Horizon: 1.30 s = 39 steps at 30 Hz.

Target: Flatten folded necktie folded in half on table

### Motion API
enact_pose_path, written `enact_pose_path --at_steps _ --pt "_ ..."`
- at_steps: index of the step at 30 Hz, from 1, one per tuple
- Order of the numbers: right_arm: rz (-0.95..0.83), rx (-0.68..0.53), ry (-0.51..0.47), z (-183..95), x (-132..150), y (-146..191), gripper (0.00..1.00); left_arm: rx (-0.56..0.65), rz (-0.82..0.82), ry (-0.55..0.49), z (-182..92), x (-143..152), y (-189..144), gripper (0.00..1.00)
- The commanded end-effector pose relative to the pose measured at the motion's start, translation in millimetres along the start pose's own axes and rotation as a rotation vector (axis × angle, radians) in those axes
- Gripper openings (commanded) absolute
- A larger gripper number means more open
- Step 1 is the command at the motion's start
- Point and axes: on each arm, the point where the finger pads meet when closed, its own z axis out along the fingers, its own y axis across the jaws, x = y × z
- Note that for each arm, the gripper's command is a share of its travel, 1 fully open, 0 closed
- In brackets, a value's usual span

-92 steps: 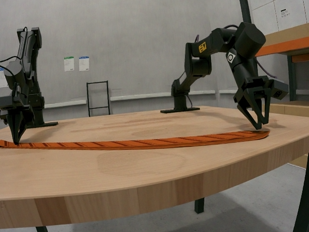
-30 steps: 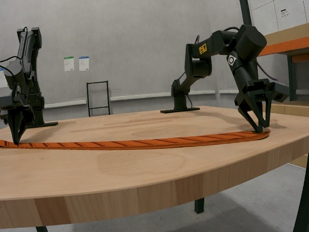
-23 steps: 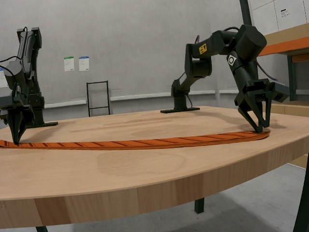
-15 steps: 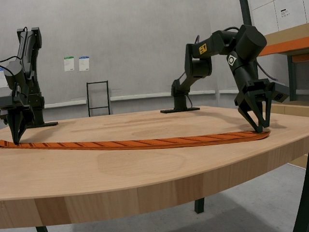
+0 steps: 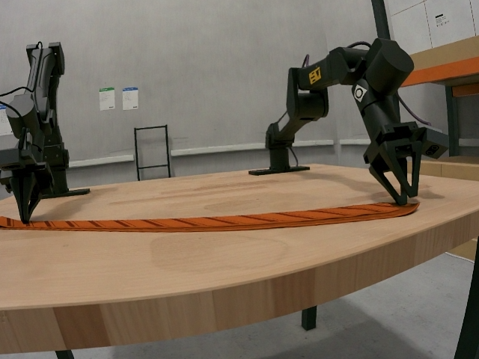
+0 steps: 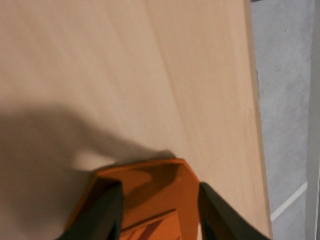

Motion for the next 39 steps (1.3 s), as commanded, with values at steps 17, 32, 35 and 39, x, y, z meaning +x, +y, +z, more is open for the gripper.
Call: enact_pose_path --at_steps 17,32,35,39 --pt "-0.004 -0.002 0.013 3 6 -2 0.04 -0.319 -0.01 0.063 -7 -17 -7 0.38" --pt "-0.004 -0.002 0.013 3 6 -2 0.04 -0.318 -0.01 0.062 2 -16 -2 0.38" --pt "-0.004 -0.002 0.013 3 6 -2 0.04 -0.316 -0.01 0.062 3 -15 -2 0.38" --pt "-0.004 -0.002 0.013 3 6 -2 0.04 -0.313 -0.01 0.061 3 -15 -2 0.38"
